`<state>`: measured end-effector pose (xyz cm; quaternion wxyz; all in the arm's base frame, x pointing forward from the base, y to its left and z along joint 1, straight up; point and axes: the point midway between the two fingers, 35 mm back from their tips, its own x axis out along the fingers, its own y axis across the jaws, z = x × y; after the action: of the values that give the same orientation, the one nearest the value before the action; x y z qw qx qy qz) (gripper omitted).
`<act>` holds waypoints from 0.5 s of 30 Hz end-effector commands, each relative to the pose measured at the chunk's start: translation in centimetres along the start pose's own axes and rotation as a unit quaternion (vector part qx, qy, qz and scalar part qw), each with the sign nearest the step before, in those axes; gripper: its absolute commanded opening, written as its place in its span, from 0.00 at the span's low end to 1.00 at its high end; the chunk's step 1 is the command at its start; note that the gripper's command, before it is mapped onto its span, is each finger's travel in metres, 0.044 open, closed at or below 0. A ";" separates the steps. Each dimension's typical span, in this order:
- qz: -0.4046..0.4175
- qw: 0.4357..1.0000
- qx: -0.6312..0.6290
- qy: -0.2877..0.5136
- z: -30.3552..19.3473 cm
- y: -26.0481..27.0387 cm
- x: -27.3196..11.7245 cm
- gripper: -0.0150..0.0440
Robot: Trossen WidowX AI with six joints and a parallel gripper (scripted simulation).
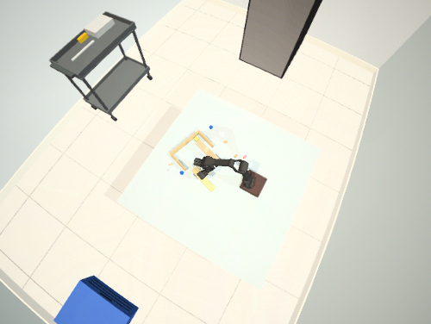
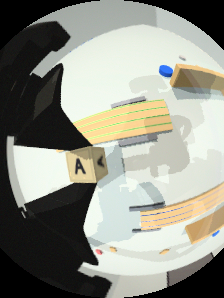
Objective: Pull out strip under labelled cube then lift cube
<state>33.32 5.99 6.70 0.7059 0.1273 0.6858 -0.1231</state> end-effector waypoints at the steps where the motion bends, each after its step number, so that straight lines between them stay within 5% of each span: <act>1: 0.004 1.000 -0.002 -0.003 -1.4 -0.7 -0.1 0.25; 15: 0.003 1.000 -0.002 -0.002 -3.1 -1.8 -3.0 0.25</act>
<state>29.70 5.34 7.56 0.7009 0.1253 0.6909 -0.1249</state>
